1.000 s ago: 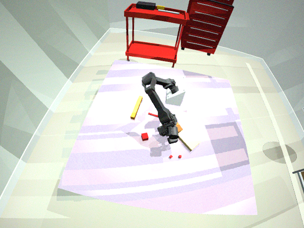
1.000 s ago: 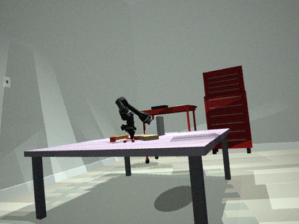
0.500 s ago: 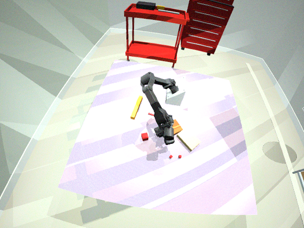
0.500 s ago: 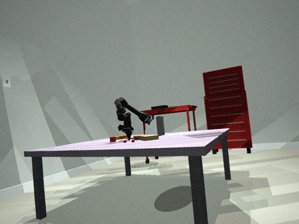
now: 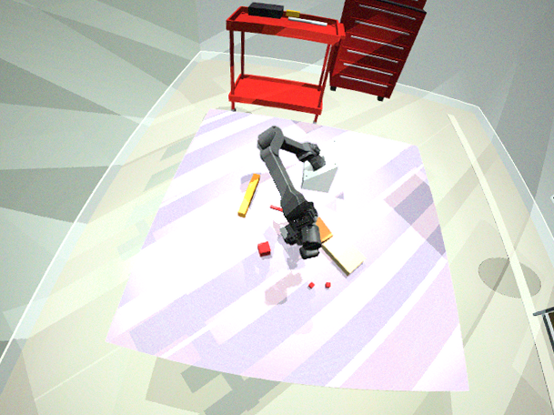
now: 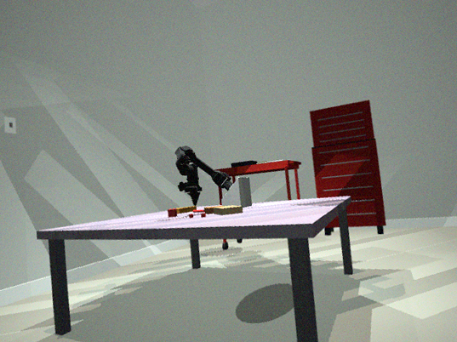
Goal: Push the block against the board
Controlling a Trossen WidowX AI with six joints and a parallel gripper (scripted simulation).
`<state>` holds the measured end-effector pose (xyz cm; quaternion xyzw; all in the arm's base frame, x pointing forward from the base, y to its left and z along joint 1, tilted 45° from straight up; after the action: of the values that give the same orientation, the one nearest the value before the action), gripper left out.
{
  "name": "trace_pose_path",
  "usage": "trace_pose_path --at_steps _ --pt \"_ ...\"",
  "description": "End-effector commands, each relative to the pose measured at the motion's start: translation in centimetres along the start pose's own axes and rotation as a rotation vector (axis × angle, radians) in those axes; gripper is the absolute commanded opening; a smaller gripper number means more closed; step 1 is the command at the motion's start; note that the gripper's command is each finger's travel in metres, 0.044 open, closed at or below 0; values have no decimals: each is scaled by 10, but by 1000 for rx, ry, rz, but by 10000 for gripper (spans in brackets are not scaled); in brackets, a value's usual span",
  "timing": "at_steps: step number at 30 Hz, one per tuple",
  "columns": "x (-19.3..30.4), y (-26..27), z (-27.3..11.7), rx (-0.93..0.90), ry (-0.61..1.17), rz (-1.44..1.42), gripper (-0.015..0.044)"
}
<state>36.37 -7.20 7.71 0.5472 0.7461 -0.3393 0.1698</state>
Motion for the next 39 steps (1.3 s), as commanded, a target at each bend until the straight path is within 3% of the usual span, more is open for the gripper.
trace_pose_path --at_steps 1,14,20,39 --pt "-2 -1 -12 -5 1 13 0" --pt "27 10 -13 -6 2 -187 0" --pt "27 10 43 -4 0 -244 0" --pt "41 10 42 -5 2 -245 0"
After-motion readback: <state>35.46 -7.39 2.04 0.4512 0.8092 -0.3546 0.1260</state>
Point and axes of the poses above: the point midway between the two fingers, 35 mm back from their tips, its own z axis out along the fingers, its own y axis across the jaws, x = y × z, the point moved 8 cm from there along -z, back along the fingers, and after that the axes turned 6 degrees about -z, right-handed, at the moved point
